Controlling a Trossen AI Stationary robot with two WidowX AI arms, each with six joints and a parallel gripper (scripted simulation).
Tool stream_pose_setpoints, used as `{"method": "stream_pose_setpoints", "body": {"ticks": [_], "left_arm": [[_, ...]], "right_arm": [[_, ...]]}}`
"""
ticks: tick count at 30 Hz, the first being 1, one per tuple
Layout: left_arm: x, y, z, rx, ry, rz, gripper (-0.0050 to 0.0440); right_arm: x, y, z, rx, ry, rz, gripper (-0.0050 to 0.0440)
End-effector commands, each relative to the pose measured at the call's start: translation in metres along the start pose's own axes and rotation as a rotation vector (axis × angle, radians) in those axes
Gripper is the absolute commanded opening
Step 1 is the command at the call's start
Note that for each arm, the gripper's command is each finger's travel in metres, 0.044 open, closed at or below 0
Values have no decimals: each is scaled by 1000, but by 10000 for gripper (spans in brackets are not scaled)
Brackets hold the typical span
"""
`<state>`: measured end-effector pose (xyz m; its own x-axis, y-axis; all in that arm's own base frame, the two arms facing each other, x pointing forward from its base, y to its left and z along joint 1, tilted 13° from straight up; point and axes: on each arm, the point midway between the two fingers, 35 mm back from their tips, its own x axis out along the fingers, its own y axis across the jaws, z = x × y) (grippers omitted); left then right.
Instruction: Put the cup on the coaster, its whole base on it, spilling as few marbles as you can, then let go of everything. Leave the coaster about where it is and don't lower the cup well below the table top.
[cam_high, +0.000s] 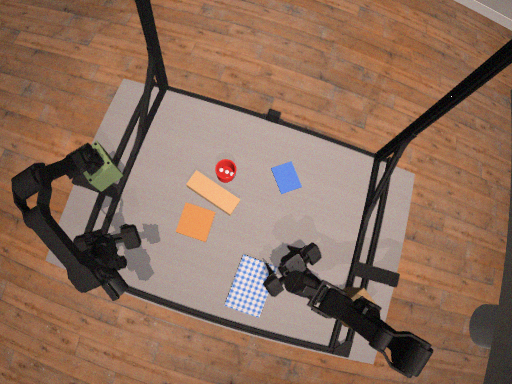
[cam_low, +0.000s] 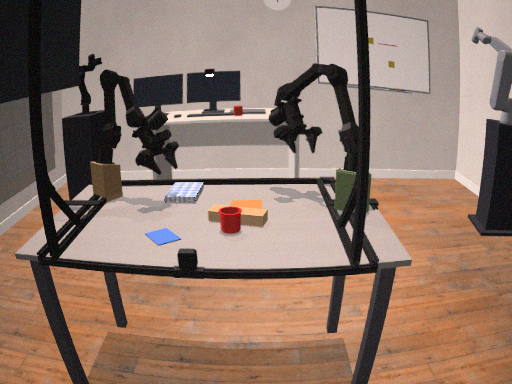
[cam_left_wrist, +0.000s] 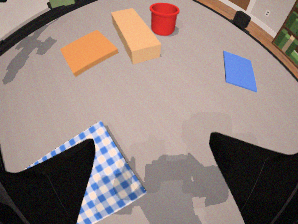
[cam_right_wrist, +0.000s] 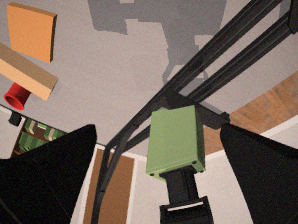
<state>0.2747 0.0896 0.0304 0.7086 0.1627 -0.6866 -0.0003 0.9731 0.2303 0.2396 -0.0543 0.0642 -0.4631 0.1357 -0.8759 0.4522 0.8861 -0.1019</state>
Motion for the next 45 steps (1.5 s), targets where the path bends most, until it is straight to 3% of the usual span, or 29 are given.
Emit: {"method": "stream_pose_setpoints", "body": {"ticks": [1,17,19,28,32,34,35,38,45], "left_arm": [[0,0,0,0,0,0,400],[0,0,0,0,0,0,400],[0,0,0,0,0,0,400],[0,0,0,0,0,0,400],[0,0,0,0,0,0,400],[0,0,0,0,0,0,400],[0,0,0,0,0,0,400],[0,0,0,0,0,0,400],[0,0,0,0,0,0,400]], "right_arm": [[0,0,0,0,0,0,400],[0,0,0,0,0,0,400],[2,8,4,7,-13,-17,352],[36,128,23,71,-217,-161,136],[56,173,17,95,-301,-178,135],[56,173,17,95,-301,-178,135],[61,185,14,113,-324,-178,135],[86,227,0,126,-405,-173,135],[137,292,-38,151,-530,-125,135]]}}
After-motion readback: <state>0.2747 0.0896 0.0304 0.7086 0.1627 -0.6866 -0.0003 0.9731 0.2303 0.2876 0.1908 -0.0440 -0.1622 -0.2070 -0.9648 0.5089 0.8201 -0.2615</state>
